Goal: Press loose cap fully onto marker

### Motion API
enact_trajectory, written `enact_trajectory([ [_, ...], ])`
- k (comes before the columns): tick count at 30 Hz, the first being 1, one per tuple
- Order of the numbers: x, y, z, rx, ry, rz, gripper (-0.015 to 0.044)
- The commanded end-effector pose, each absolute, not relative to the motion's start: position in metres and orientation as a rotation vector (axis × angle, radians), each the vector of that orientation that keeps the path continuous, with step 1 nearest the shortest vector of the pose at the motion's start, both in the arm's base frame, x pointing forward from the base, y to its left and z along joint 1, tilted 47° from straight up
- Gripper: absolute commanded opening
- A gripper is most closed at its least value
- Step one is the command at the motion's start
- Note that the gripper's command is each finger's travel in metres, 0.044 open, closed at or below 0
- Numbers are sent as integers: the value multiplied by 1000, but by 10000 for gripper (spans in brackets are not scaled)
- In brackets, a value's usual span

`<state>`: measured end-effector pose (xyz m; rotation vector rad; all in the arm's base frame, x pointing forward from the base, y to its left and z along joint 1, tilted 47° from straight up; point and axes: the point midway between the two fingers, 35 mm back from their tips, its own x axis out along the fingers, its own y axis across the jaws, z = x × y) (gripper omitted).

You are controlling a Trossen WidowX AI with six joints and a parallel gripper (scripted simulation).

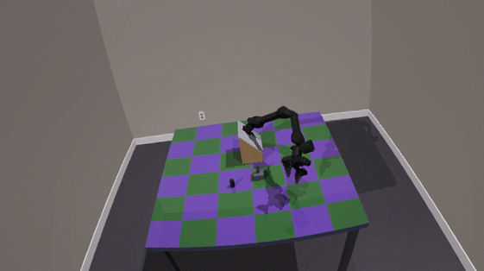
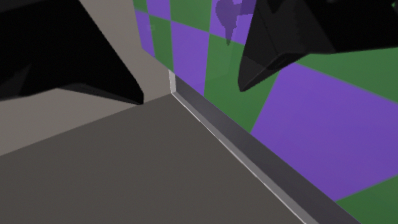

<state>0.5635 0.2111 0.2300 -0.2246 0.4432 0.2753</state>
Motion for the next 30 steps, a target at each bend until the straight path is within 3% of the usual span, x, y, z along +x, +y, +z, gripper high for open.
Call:
enact_trajectory([
  [1, 564, 210, 227, -220, 451, 275, 374],
  [6, 568, 172, 158, -89, 666, 258, 249],
  [17, 526, 82, 20, 350, 1164, 111, 249],
  [30, 393, -4, -91, 1323, 1779, -387, 249],
])
